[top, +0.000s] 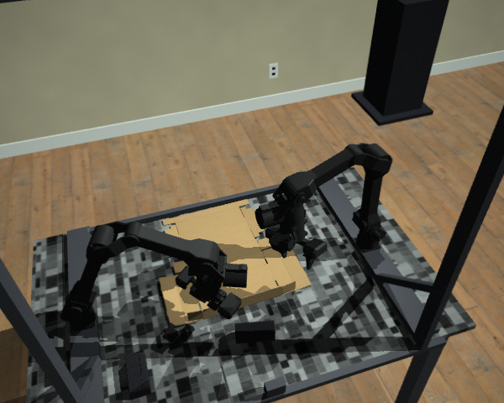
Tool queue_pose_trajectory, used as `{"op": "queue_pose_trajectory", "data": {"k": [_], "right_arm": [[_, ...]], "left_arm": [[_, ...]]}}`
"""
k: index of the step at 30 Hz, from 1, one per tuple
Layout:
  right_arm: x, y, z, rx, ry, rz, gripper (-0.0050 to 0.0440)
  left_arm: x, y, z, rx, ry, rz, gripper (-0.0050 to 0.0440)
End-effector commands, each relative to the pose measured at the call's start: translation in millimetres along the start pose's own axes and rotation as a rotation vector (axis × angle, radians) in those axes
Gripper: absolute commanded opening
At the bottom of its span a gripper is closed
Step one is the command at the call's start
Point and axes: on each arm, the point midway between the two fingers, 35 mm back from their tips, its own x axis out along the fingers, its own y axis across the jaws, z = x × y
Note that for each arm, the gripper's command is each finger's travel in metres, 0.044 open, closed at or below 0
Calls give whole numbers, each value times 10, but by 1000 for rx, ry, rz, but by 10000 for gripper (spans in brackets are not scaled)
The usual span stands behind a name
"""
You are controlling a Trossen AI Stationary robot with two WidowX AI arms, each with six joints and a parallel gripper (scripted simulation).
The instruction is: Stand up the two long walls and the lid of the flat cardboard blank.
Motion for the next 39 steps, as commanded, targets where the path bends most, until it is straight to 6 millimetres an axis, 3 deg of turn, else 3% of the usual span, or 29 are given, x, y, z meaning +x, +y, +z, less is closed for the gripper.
{"op": "queue_pose_trajectory", "data": {"k": [1, 16, 18, 20, 33, 35, 39], "right_arm": [[-64, 40, -56, -140, -12, -18, 440], [-110, 199, -437, -957, 67, -63, 440], [-110, 199, -437, -957, 67, -63, 440], [-113, 224, -511, -1119, 87, -65, 440], [-116, 312, -834, -1773, 188, -46, 440], [-116, 312, -834, -1773, 188, -46, 440], [-111, 337, -960, -2030, 232, -24, 440]], "left_arm": [[-113, 24, 55, -47, -14, -45, 98], [27, 187, 269, -324, 42, -91, 98], [27, 187, 269, -324, 42, -91, 98], [59, 225, 308, -378, 54, -96, 98], [193, 399, 466, -614, 109, -117, 98], [193, 399, 466, -614, 109, -117, 98], [244, 470, 523, -705, 131, -124, 98]]}}
